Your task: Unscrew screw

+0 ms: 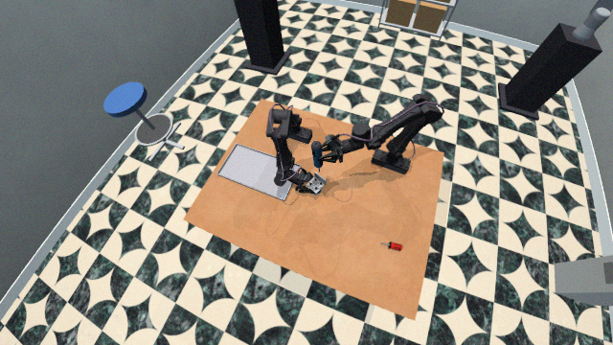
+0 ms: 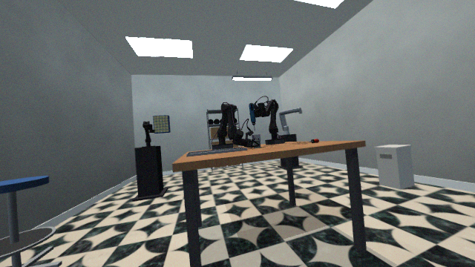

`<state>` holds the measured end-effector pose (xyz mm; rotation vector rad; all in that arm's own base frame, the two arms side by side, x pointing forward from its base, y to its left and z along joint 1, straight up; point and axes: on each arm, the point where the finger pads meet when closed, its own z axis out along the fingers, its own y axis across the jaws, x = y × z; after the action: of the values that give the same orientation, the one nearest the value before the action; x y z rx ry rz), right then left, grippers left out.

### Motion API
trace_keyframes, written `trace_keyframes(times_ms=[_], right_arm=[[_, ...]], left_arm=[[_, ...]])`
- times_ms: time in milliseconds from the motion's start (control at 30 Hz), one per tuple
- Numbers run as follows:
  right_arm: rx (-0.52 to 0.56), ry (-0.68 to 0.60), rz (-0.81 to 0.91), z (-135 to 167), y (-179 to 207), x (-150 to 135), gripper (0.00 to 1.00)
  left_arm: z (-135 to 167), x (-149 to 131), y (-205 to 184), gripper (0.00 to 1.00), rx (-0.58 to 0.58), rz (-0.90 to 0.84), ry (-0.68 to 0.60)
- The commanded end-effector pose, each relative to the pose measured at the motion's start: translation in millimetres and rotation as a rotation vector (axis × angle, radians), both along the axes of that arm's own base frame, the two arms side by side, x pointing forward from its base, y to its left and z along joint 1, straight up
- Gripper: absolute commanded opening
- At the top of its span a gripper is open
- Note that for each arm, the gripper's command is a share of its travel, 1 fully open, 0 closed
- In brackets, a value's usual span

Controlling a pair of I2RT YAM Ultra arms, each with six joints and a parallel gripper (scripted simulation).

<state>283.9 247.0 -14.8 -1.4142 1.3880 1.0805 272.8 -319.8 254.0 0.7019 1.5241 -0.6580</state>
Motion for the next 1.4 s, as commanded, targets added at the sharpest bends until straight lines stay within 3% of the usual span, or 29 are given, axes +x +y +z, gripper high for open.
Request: trace_keyframes(times_ms=[0, 1367], right_arm=[[0.010, -0.015, 0.006, 5.6, 1.7, 2.9, 0.59], [0.010, -0.015, 0.006, 5.6, 1.7, 2.9, 0.59]], left_arm=[[59.7, 10.5, -5.1, 0.42, -0.133, 0.004, -0.123], [68.6, 14.9, -9.0, 0.42, -0.157, 0.006, -0.144]])
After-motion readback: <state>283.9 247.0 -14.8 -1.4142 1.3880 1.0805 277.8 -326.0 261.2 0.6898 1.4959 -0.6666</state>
